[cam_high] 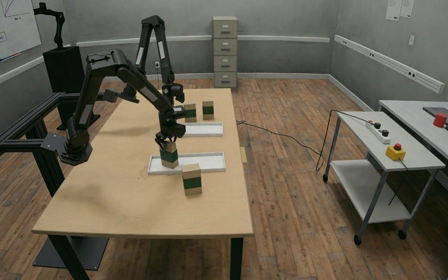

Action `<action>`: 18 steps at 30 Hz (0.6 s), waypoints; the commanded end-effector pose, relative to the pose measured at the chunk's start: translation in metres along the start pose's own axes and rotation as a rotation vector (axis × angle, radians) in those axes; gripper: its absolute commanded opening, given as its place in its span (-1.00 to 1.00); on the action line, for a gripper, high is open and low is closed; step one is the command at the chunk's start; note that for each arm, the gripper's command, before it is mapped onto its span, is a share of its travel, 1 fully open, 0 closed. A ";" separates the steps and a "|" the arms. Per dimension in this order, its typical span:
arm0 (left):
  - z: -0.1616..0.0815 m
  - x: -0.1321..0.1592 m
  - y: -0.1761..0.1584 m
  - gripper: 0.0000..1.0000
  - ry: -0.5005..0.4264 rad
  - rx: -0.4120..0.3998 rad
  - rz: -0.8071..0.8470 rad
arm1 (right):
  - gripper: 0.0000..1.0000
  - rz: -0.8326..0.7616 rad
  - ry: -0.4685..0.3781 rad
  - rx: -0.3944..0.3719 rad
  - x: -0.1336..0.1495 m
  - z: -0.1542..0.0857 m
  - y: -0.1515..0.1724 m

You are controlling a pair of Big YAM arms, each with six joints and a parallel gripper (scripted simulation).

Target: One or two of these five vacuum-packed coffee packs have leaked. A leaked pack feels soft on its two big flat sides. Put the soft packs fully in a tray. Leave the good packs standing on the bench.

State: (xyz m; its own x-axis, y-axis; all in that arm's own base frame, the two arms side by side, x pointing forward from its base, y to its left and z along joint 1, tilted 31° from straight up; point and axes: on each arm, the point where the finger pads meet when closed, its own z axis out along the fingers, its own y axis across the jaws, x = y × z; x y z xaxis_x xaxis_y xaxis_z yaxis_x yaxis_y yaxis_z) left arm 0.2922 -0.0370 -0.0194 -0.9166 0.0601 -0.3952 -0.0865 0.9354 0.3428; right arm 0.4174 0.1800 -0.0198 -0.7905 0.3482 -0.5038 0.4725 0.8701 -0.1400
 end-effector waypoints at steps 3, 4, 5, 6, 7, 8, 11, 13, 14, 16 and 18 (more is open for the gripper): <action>0.000 -0.005 -0.001 0.51 -0.008 0.004 -0.006 | 0.51 0.006 -0.007 -0.016 -0.005 -0.004 0.007; 0.000 -0.005 -0.001 0.51 -0.008 0.004 -0.006 | 0.51 0.006 -0.007 -0.016 -0.005 -0.004 0.007; 0.000 -0.005 -0.001 0.51 -0.008 0.004 -0.006 | 0.51 0.006 -0.007 -0.016 -0.005 -0.004 0.007; 0.000 -0.005 -0.001 0.51 -0.008 0.004 -0.006 | 0.51 0.006 -0.007 -0.016 -0.005 -0.004 0.007; 0.000 -0.005 -0.001 0.51 -0.008 0.004 -0.006 | 0.51 0.006 -0.007 -0.016 -0.005 -0.004 0.007; 0.000 -0.005 -0.001 0.51 -0.008 0.004 -0.006 | 0.51 0.006 -0.007 -0.016 -0.005 -0.004 0.007; -0.033 -0.015 -0.005 0.51 -0.030 0.015 -0.016 | 0.51 0.006 -0.007 -0.016 -0.005 -0.004 0.007; -0.051 -0.017 -0.005 0.51 -0.032 0.017 -0.018 | 0.51 0.006 -0.007 -0.016 -0.005 -0.004 0.007; -0.060 -0.017 -0.005 0.51 -0.033 0.018 -0.019 | 0.51 0.006 -0.007 -0.016 -0.005 -0.004 0.007; -0.078 -0.018 -0.006 0.51 -0.035 0.020 -0.020 | 0.51 0.006 -0.007 -0.016 -0.005 -0.004 0.007; -0.087 -0.018 -0.006 0.51 -0.035 0.022 -0.021 | 0.51 0.006 -0.007 -0.016 -0.005 -0.004 0.007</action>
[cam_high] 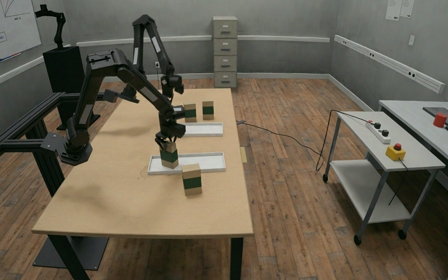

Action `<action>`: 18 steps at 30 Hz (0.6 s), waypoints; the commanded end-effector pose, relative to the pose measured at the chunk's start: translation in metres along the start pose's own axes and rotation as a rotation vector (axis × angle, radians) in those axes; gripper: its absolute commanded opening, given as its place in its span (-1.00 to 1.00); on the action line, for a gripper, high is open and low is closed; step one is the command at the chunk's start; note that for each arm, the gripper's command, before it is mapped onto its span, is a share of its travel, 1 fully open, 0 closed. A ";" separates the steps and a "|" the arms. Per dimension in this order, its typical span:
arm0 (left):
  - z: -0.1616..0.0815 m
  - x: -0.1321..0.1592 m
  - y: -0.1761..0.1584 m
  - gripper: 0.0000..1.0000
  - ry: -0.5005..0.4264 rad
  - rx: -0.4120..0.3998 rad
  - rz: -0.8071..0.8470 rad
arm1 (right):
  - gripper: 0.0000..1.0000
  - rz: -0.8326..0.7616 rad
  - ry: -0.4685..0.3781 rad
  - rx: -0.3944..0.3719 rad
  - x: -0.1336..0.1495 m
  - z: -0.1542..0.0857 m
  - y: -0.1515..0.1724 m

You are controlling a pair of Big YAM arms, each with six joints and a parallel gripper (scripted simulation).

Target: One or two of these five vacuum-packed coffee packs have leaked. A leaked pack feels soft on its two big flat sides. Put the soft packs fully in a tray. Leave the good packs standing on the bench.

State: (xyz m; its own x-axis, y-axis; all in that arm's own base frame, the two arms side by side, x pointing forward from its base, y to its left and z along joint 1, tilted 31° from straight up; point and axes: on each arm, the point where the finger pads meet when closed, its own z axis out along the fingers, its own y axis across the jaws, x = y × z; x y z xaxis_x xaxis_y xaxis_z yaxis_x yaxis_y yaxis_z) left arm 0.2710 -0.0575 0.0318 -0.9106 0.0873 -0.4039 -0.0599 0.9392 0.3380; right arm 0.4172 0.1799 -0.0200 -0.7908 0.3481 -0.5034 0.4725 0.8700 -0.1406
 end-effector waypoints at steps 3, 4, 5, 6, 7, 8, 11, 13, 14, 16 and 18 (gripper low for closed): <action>-0.040 -0.017 -0.006 0.51 -0.017 0.007 -0.044 | 0.51 0.006 -0.008 -0.016 -0.006 -0.004 0.007; -0.040 -0.017 -0.006 0.51 -0.017 0.007 -0.044 | 0.51 0.006 -0.008 -0.016 -0.006 -0.004 0.007; -0.035 -0.013 -0.007 0.51 0.002 -0.005 -0.031 | 0.51 0.006 -0.008 -0.016 -0.006 -0.004 0.007; -0.030 -0.003 -0.004 0.51 0.018 -0.014 -0.020 | 0.51 0.006 -0.008 -0.016 -0.006 -0.004 0.007; -0.025 0.008 -0.002 0.51 0.035 -0.023 -0.010 | 0.51 0.006 -0.008 -0.016 -0.006 -0.004 0.007; -0.024 0.008 0.001 0.51 0.038 -0.026 -0.018 | 0.51 0.006 -0.008 -0.016 -0.006 -0.004 0.007; -0.031 -0.007 -0.002 0.51 0.005 -0.006 -0.033 | 0.51 0.006 -0.008 -0.016 -0.006 -0.004 0.007; -0.031 -0.007 -0.002 0.51 0.005 -0.006 -0.033 | 0.51 0.006 -0.008 -0.016 -0.006 -0.004 0.007; -0.031 -0.007 -0.002 0.51 0.005 -0.006 -0.033 | 0.51 0.009 -0.014 -0.032 -0.006 -0.024 0.012; -0.031 -0.007 -0.002 0.51 0.005 -0.006 -0.033 | 0.51 0.017 -0.022 -0.044 -0.012 -0.044 0.017; -0.031 -0.007 -0.002 0.51 0.005 -0.006 -0.033 | 0.51 0.017 -0.022 -0.044 -0.012 -0.044 0.017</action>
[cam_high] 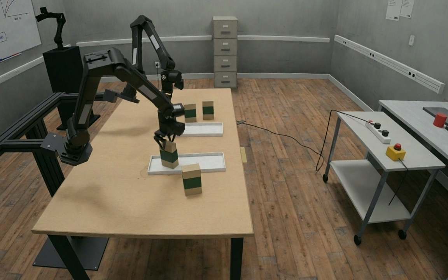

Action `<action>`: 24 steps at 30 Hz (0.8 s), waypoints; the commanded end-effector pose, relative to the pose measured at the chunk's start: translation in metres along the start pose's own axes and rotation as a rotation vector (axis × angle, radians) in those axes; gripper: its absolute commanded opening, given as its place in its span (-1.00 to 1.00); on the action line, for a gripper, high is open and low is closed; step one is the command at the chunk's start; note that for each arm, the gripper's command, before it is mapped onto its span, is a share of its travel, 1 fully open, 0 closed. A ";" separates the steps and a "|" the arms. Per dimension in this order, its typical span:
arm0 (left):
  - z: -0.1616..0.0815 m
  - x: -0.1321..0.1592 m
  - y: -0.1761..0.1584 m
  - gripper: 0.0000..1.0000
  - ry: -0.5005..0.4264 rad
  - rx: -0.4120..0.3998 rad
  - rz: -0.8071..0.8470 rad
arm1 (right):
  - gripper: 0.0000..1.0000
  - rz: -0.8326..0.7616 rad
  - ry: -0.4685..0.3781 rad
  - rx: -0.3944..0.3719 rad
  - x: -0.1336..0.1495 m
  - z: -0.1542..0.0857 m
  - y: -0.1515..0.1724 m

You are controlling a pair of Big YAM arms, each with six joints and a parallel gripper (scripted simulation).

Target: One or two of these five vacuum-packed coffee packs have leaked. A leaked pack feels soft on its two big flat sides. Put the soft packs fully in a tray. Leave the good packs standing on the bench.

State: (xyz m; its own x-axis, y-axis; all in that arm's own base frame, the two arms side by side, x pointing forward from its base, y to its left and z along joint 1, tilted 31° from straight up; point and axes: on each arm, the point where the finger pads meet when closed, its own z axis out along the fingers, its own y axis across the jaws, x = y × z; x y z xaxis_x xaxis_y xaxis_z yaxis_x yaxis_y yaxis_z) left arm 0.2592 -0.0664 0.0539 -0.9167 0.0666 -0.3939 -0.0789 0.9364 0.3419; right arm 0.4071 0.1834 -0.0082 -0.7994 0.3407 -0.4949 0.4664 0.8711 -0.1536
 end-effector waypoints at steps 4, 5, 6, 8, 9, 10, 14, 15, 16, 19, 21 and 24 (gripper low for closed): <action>-0.004 -0.008 -0.002 0.51 -0.012 0.006 -0.018 | 0.51 0.031 -0.031 -0.055 -0.015 -0.064 0.020; -0.004 -0.008 -0.002 0.51 -0.012 0.006 -0.018 | 0.51 0.031 -0.030 -0.055 -0.015 -0.073 0.020; -0.004 -0.008 -0.002 0.51 -0.012 0.006 -0.018 | 0.51 0.032 -0.030 -0.056 -0.015 -0.081 0.019; -0.004 -0.008 -0.002 0.51 -0.012 0.006 -0.018 | 0.51 0.032 -0.030 -0.057 -0.015 -0.092 0.019; -0.004 -0.008 -0.002 0.51 -0.012 0.006 -0.018 | 0.51 0.032 -0.030 -0.057 -0.015 -0.092 0.019; -0.004 -0.008 -0.002 0.51 -0.012 0.006 -0.018 | 0.51 0.021 -0.015 -0.029 -0.009 -0.077 0.010; -0.004 -0.008 -0.002 0.51 -0.012 0.006 -0.018 | 0.51 0.019 0.005 0.019 -0.002 -0.062 -0.004; -0.004 -0.008 -0.002 0.51 -0.012 0.006 -0.018 | 0.51 0.019 0.005 0.019 -0.002 -0.062 -0.004; -0.004 -0.008 -0.002 0.51 -0.012 0.006 -0.018 | 0.51 0.019 0.005 0.019 -0.002 -0.062 -0.004; -0.004 -0.008 -0.002 0.51 -0.012 0.006 -0.018 | 0.51 0.021 -0.015 -0.029 -0.009 -0.077 0.010; -0.004 -0.008 -0.002 0.51 -0.012 0.006 -0.018 | 0.51 0.021 -0.015 -0.029 -0.009 -0.077 0.010; -0.004 -0.008 -0.002 0.51 -0.012 0.006 -0.018 | 0.51 0.021 -0.015 -0.029 -0.009 -0.077 0.010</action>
